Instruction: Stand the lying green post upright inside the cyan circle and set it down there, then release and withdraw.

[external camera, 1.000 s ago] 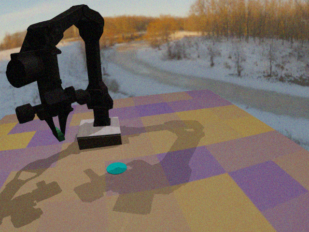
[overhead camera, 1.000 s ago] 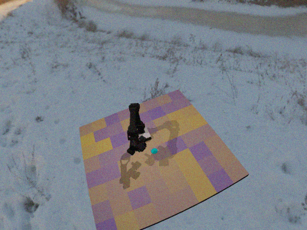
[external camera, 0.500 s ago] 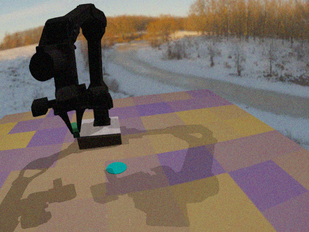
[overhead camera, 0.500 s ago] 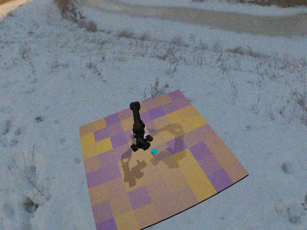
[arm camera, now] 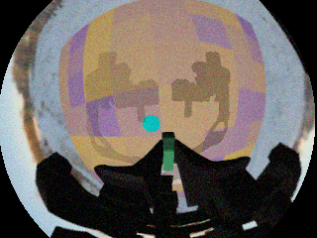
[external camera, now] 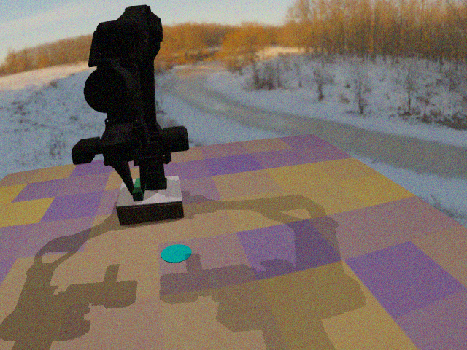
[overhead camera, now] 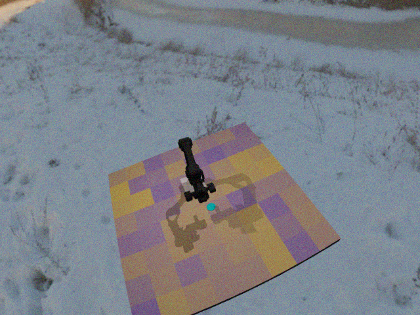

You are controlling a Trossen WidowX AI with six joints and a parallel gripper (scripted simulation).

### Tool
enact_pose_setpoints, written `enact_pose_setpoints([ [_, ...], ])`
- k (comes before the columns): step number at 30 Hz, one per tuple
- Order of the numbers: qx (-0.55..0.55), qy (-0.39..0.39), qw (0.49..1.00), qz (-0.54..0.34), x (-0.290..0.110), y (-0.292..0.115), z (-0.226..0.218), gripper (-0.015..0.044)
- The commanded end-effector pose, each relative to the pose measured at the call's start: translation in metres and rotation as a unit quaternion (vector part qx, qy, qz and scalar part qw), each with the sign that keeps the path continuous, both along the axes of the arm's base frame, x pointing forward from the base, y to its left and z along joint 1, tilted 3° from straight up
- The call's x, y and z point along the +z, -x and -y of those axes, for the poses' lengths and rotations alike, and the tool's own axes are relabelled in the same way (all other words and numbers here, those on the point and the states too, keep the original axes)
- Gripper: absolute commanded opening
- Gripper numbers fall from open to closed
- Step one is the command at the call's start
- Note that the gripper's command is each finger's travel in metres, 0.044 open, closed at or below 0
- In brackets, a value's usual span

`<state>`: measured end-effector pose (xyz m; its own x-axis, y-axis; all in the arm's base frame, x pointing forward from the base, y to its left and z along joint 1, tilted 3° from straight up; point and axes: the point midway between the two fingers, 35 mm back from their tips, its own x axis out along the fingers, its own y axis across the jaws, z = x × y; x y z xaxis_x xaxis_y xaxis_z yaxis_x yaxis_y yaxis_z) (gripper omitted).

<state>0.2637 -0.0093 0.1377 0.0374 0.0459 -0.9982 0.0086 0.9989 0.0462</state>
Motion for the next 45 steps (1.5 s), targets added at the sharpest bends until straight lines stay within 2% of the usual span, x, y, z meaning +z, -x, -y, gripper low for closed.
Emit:
enact_pose_setpoints([
  [1,-0.033,0.000,0.999,-0.002,0.001,0.004,-0.008,0.0023],
  [17,-0.173,-0.008,0.985,-0.009,0.005,0.020,-0.046,0.0023],
  [45,-0.136,0.037,0.987,0.071,-0.009,0.010,-0.049,0.0023],
])
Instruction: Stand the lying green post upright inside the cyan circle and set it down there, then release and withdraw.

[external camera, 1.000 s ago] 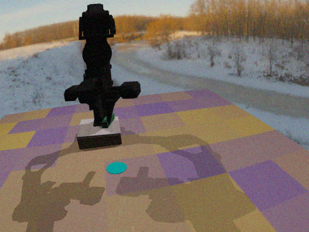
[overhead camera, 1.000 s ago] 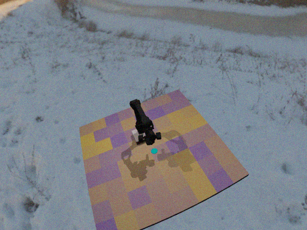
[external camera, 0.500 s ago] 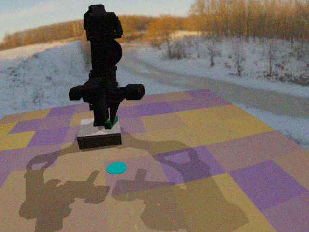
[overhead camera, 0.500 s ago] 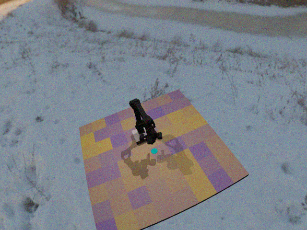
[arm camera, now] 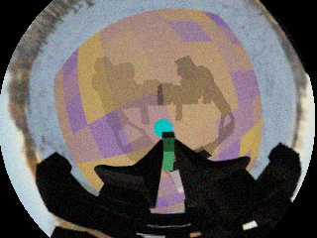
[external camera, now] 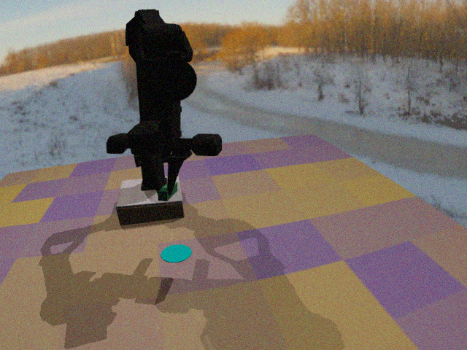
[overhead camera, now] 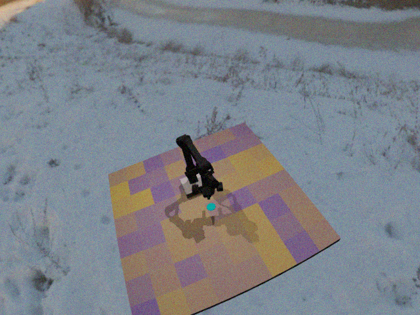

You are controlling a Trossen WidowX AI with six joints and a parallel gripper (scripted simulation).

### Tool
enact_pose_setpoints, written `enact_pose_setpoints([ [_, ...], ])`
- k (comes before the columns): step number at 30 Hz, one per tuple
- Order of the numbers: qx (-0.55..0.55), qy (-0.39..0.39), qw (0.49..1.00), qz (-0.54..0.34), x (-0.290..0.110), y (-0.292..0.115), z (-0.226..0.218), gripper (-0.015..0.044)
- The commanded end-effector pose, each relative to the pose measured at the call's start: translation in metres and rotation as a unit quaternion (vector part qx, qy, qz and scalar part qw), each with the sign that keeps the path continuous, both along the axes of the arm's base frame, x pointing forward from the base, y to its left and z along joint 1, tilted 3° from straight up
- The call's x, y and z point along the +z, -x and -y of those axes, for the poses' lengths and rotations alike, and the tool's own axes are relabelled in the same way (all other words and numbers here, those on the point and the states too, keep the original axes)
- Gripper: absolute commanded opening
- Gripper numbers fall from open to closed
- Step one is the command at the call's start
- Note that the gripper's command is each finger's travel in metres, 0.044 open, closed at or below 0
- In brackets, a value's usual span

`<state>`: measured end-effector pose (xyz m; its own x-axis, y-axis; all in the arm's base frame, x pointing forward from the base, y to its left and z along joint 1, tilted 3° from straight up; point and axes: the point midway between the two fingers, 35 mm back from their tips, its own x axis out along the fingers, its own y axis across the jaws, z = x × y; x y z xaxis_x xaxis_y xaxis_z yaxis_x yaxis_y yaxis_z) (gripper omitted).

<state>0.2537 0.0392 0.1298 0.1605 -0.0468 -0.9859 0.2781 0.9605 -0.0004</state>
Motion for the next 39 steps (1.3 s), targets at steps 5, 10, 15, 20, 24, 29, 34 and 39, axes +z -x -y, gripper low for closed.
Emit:
enact_pose_setpoints([
  [5,0.008,0.017,1.000,0.024,-0.003,-0.002,-0.001,0.0023],
  [10,0.014,0.028,0.999,0.039,-0.005,-0.004,-0.002,0.0023],
  [15,0.020,0.038,0.998,0.055,-0.007,-0.006,-0.003,0.0023],
  [20,0.026,0.048,0.996,0.070,-0.008,-0.008,-0.004,0.0023],
  [24,0.030,0.056,0.995,0.083,-0.009,-0.010,-0.004,0.0023],
  [29,0.035,0.065,0.992,0.099,-0.011,-0.012,-0.006,0.0023],
  [34,0.039,0.074,0.990,0.115,-0.012,-0.013,-0.007,0.0023],
  [39,0.043,0.083,0.987,0.130,-0.013,-0.015,-0.008,0.0023],
])
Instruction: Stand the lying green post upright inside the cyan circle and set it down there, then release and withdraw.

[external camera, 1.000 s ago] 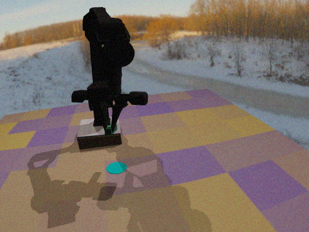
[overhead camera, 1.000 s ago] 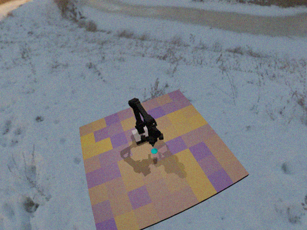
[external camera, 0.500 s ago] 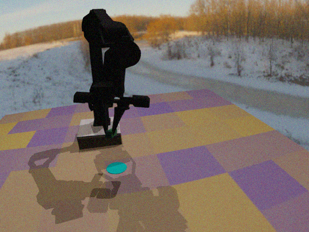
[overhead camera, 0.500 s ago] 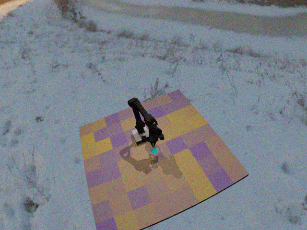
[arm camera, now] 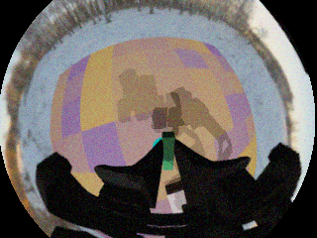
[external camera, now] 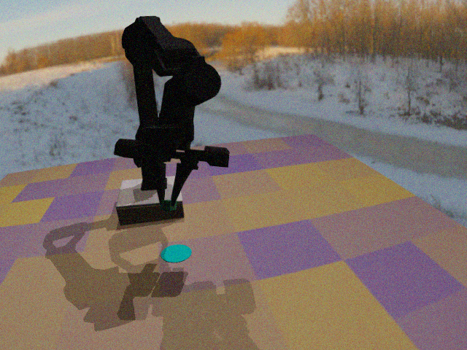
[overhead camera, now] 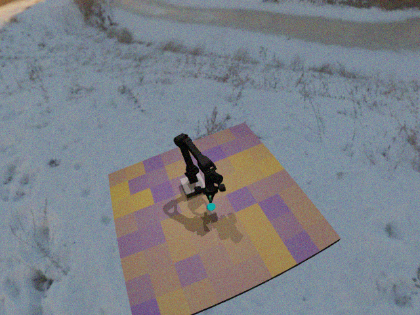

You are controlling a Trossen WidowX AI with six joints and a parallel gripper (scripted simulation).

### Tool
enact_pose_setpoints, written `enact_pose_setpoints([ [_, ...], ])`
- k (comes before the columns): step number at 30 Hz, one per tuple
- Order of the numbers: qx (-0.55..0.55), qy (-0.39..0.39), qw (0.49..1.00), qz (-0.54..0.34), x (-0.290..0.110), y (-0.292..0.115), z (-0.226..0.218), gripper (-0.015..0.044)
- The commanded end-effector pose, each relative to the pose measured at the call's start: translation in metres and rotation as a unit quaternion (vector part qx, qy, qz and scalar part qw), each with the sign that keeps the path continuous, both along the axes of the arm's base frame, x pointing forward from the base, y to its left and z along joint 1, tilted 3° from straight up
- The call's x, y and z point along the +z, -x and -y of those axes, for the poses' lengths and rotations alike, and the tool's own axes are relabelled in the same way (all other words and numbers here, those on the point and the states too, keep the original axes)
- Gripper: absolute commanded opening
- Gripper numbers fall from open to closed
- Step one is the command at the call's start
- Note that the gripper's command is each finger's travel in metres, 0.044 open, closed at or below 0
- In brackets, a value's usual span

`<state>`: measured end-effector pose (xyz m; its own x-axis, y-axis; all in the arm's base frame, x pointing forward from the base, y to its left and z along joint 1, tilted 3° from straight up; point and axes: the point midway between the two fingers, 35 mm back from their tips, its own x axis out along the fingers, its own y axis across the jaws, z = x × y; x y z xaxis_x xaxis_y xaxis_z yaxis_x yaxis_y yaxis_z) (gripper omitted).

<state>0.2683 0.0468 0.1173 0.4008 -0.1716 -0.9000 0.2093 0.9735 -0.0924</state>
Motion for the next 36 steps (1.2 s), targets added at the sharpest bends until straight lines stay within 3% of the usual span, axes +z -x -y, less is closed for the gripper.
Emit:
enact_pose_setpoints([
  [1,0.003,0.007,1.000,0.013,-0.0002,-0.0004,-0.0005,0.0023],
  [36,0.023,0.055,0.990,0.127,-0.0014,-0.0063,-0.0097,0.0023],
])
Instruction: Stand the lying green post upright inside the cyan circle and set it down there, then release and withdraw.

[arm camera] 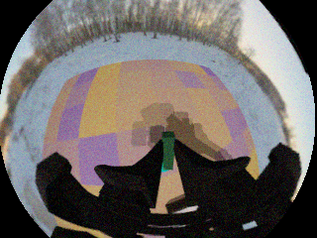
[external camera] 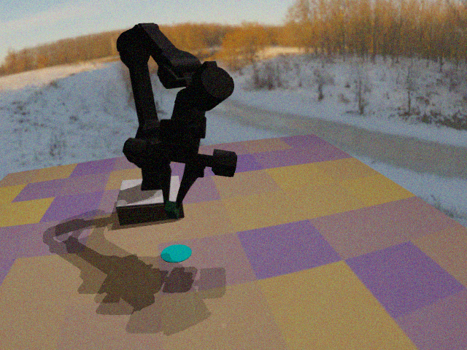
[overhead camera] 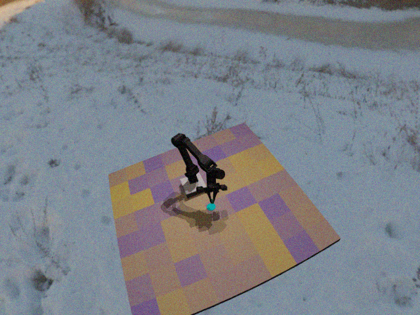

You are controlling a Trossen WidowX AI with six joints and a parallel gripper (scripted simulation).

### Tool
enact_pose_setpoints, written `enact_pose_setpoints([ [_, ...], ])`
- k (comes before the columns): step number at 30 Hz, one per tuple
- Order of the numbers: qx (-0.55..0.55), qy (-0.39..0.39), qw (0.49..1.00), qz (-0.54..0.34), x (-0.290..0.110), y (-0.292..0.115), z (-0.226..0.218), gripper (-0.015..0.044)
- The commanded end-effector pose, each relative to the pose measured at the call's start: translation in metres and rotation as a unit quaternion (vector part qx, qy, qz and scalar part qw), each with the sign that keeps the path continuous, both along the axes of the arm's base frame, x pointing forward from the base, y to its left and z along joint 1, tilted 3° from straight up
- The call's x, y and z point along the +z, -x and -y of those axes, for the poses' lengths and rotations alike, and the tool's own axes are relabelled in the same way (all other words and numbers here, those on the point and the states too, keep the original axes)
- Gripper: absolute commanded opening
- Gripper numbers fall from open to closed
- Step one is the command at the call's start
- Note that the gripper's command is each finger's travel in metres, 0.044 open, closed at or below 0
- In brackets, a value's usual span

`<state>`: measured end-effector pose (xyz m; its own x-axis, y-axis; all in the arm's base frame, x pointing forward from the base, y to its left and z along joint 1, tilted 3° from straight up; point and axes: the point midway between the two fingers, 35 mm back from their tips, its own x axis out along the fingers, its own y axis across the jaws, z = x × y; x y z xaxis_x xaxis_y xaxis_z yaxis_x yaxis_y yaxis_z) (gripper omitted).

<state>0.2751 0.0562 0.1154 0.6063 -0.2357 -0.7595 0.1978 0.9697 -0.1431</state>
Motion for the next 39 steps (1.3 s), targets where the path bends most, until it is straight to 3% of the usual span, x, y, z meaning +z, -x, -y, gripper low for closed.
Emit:
enact_pose_setpoints([
  [1,0.003,0.006,1.000,0.012,0.0006,0.0004,-0.0005,0.0023],
  [39,0.007,0.034,0.990,0.136,0.0055,0.0047,-0.0088,0.0023],
])
